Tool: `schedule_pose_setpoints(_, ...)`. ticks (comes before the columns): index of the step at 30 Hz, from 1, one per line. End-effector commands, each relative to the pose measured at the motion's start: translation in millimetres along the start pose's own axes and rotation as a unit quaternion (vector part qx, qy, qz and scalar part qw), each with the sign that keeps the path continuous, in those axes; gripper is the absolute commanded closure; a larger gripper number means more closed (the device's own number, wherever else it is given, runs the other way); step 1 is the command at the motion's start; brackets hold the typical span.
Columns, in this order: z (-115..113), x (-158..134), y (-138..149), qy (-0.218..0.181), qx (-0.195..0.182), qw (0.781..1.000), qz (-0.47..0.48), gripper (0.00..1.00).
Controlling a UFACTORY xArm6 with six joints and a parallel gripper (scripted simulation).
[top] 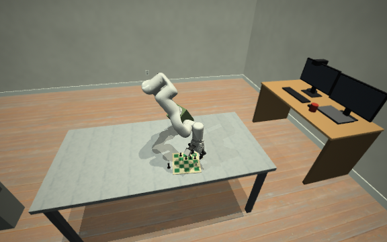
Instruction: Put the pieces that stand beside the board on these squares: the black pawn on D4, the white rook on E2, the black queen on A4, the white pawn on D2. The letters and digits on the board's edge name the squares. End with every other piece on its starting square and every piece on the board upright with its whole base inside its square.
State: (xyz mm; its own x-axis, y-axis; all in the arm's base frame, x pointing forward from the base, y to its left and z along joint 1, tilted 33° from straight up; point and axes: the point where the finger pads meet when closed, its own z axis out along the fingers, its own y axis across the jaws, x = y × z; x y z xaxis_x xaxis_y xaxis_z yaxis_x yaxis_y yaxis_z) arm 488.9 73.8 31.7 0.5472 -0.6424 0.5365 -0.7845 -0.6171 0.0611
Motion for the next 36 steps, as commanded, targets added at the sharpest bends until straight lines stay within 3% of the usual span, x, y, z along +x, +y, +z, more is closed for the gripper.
schedule_pose_setpoints(1, -2, 1, -1, 0.0, 0.002, 1.0, 0.0, 0.0)
schedule_pose_setpoints(24, -2, 3, 0, 0.0, 0.002, 1.0, -0.017, 0.0)
schedule_pose_setpoints(31, -1, 14, 7, -0.001, 0.002, 0.995, -0.095, 0.0)
schedule_pose_setpoints(36, -1, 29, 17, -0.003, 0.002, 0.981, -0.196, 0.0)
